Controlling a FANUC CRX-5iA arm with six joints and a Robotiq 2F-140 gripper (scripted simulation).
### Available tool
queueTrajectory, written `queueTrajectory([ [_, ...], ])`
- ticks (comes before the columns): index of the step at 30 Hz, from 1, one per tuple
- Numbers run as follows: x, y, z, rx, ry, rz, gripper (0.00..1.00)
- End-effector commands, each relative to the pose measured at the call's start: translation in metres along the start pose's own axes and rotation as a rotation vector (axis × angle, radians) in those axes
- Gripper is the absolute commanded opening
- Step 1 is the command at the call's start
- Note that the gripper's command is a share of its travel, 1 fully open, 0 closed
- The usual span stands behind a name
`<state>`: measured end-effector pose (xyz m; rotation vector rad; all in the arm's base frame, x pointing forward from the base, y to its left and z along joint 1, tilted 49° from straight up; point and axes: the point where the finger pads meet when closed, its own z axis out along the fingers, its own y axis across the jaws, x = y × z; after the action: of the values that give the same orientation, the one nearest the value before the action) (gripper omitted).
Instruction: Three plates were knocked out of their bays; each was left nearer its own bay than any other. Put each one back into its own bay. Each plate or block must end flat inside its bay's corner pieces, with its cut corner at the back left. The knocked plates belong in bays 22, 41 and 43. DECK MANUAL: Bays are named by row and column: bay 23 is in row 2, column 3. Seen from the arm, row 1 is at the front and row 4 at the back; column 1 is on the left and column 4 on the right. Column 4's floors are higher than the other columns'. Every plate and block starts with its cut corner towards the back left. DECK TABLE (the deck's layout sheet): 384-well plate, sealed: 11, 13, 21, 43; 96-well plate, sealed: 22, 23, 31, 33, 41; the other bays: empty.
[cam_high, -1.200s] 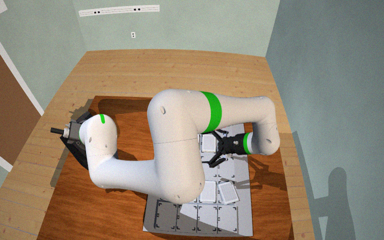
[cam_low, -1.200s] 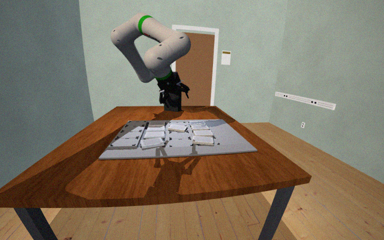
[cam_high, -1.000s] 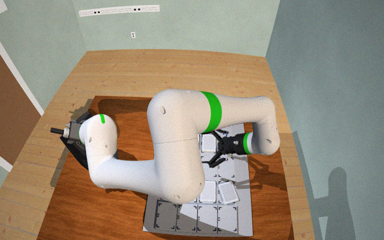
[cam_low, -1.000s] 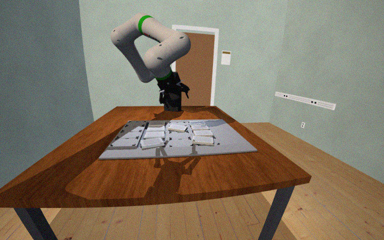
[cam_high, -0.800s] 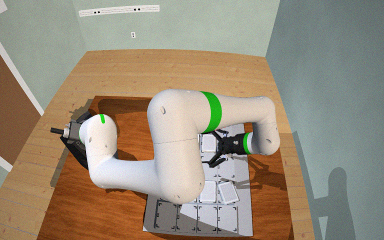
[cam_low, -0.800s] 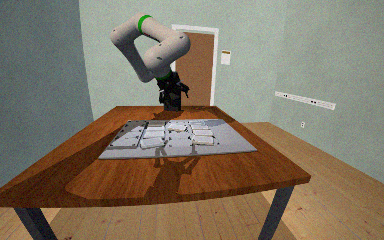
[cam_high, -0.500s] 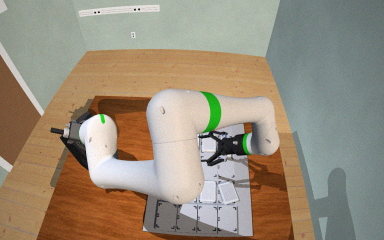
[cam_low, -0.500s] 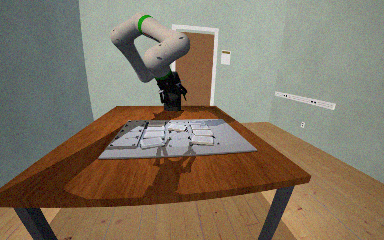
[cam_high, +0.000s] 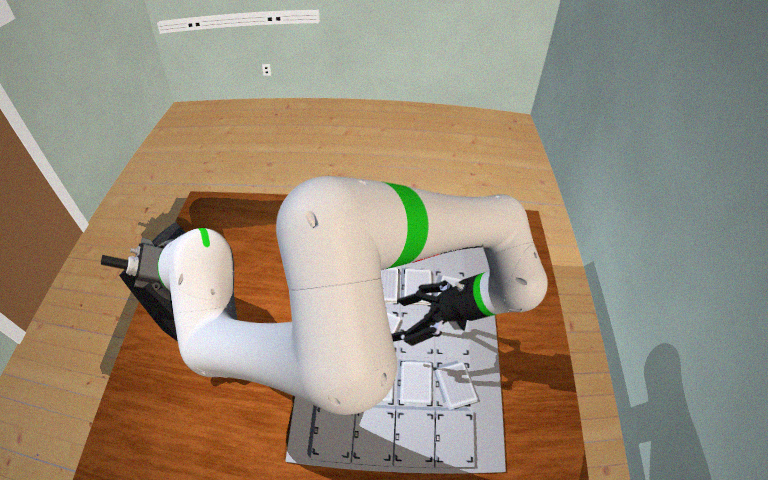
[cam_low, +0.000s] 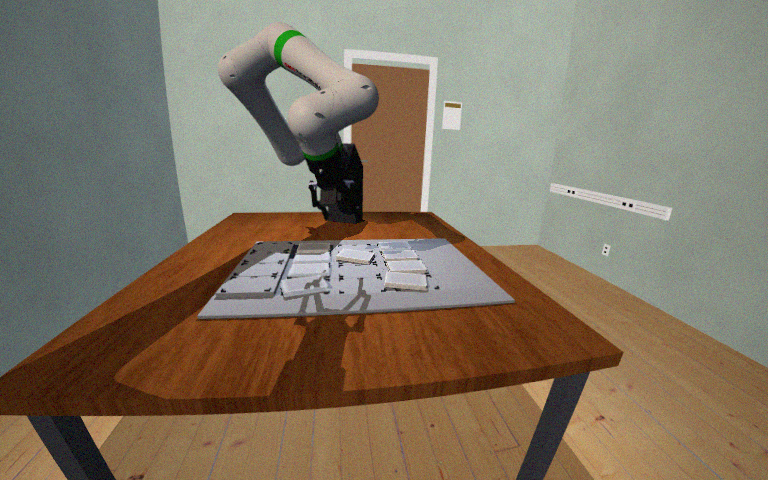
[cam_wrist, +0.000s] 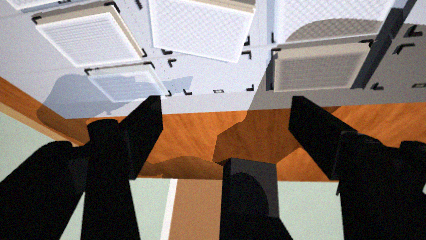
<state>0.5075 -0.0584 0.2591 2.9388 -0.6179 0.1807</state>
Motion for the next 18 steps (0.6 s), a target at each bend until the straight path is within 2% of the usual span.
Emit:
queueTrajectory([
  [1, 0.009, 0.014, 0.005, -0.033, 0.053, 0.11, 0.7],
  [9, 0.024, 0.036, 0.011, -0.07, 0.165, 0.341, 0.7],
  [18, 0.037, 0.052, 0.015, -0.073, 0.268, 0.524, 0.7],
])
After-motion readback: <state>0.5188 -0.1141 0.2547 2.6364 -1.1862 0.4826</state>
